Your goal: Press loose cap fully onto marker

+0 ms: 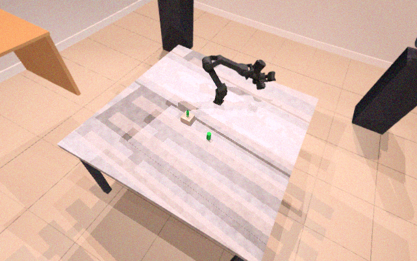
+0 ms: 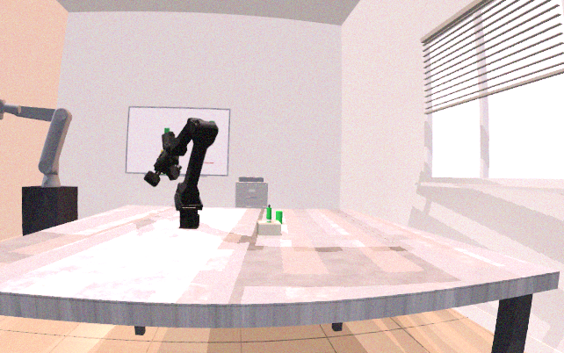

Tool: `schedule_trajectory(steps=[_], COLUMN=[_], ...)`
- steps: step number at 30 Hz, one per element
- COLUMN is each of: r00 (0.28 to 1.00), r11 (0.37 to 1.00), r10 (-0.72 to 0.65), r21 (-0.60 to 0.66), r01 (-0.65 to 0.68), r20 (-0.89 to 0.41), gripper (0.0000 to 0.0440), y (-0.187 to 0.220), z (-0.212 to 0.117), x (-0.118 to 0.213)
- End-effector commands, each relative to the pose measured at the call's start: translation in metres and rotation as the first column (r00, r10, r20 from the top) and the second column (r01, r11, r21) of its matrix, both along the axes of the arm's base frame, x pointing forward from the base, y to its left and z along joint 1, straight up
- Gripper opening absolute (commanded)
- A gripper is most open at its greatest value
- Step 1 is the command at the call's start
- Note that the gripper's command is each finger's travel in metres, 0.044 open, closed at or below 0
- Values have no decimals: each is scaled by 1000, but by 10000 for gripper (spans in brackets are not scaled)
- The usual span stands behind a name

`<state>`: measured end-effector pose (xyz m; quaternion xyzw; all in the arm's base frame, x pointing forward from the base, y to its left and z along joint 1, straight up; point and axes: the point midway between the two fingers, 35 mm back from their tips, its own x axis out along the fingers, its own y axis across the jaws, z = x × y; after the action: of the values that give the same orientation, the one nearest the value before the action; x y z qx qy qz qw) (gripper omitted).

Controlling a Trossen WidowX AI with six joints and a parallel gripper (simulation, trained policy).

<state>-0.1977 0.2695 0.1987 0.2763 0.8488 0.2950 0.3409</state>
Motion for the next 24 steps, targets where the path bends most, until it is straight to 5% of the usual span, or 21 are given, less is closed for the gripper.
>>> schedule_trajectory(steps=[1,24], r00=[1000,977], r11=[999,954], r10=[-26,-199], r21=[-29,-212], r01=[26,212], r20=[1,77], gripper=[331,333], y=[5,24], z=[3,3], x=[7,59])
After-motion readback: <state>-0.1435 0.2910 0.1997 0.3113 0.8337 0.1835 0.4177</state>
